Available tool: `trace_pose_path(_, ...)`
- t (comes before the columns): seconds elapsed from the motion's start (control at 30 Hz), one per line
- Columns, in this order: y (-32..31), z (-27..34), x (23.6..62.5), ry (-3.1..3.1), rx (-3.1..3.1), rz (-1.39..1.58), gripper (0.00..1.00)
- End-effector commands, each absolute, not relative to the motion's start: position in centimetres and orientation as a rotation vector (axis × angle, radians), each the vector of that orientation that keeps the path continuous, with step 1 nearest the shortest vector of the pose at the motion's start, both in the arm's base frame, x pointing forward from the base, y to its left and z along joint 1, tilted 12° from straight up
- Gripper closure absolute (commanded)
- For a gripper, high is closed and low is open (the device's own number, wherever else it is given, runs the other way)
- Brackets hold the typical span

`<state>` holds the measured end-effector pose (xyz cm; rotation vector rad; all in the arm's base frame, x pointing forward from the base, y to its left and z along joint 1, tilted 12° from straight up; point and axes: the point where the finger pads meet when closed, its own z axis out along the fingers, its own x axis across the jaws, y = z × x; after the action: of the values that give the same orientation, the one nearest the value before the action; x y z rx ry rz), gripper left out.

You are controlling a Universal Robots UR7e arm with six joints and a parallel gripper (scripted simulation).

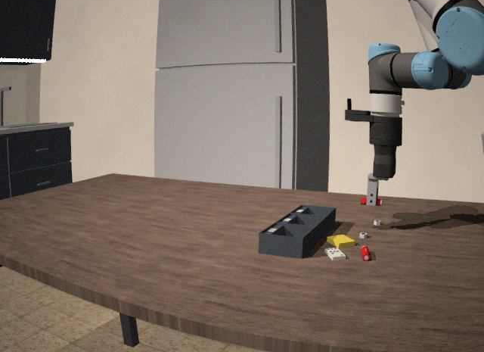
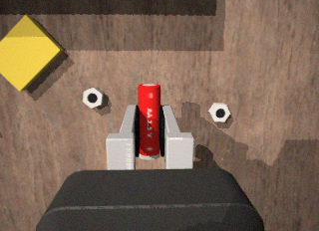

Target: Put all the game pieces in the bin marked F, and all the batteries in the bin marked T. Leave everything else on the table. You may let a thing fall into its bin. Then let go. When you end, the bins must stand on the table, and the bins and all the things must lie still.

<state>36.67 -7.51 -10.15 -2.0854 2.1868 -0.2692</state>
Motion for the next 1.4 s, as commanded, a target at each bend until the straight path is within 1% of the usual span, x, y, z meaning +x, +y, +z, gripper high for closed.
trace_pose_path(0.0,-7.5,-10.1,36.7,2.187,-2.086,-0.268,0.69)
trace_pose_path(0.13,-7.5,-10.1,36.7,2.187,-2.086,-0.268,0.69)
trace_pose_path(0.23,-7.5,-9.8,38.5,2.187,-2.086,-0.269,0.69)
trace_pose_path(0.3,-7.5,-9.8,38.5,2.187,-2.086,-0.269,0.69)
trace_pose_path(0.43,-7.4,-9.3,40.8,2.187,-2.086,-0.269,0.69)
trace_pose_path(0.53,-7.4,-9.3,41.1,2.187,-2.086,-0.269,0.69)
trace_pose_path(0.8,-7.4,-8.3,45.8,1.890,-2.385,-0.297,0.69)
trace_pose_path(0.87,-7.4,-8.3,45.8,1.890,-2.385,-0.297,0.69)
trace_pose_path(1.03,-7.3,-7.7,48.7,1.692,-2.546,-0.317,0.69)
trace_pose_path(1.37,-7.3,-7.7,48.9,1.366,-2.763,-0.340,0.69)
